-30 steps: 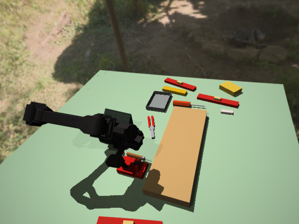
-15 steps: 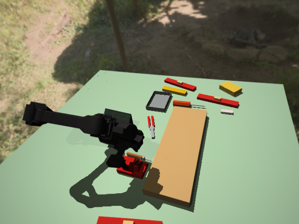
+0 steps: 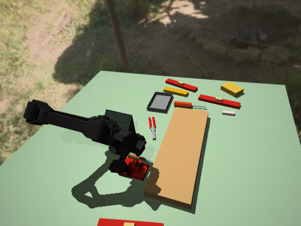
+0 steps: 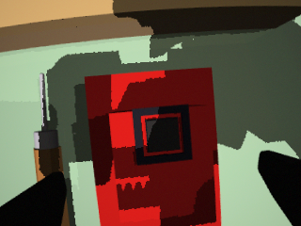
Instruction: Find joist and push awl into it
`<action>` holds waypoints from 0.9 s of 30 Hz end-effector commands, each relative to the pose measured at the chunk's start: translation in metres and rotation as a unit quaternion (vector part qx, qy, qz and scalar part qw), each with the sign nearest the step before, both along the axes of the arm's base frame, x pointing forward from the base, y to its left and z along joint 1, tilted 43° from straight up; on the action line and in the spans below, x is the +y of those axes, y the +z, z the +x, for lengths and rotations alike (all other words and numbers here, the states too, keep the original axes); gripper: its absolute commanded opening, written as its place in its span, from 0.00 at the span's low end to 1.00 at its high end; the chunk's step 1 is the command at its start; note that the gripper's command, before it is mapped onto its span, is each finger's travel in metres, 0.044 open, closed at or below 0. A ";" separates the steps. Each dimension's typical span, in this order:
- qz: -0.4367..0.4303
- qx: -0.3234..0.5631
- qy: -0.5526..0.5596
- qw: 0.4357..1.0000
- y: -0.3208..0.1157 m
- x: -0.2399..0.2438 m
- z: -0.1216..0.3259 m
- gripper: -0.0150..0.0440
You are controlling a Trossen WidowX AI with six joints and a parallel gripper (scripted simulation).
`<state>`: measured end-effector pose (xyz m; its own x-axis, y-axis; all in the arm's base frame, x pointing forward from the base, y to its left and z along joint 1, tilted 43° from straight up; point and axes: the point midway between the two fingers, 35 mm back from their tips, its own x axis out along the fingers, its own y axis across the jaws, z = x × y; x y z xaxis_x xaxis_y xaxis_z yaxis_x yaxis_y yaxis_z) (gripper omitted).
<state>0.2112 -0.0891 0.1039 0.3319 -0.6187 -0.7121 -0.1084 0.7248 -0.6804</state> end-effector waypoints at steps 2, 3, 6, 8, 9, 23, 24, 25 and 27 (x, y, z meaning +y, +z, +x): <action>0.000 0.004 0.002 1.000 -0.009 -0.006 -0.001 1.00; 0.000 0.004 0.002 1.000 -0.010 -0.007 -0.001 1.00; -0.001 0.003 0.002 1.000 -0.014 -0.011 -0.001 1.00; -0.002 0.003 0.002 1.000 -0.016 -0.013 -0.001 1.00; -0.003 0.002 0.002 1.000 -0.017 -0.014 -0.002 1.00; -0.003 0.002 0.002 1.000 -0.017 -0.015 -0.002 0.73; -0.003 0.002 0.002 1.000 -0.017 -0.015 -0.002 0.72; -0.003 0.002 0.002 1.000 -0.017 -0.015 -0.002 0.71; -0.003 0.002 0.002 1.000 -0.017 -0.015 -0.002 0.69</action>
<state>0.2099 -0.1046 0.0880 0.3308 -0.6248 -0.7072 -0.1083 0.7193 -0.6862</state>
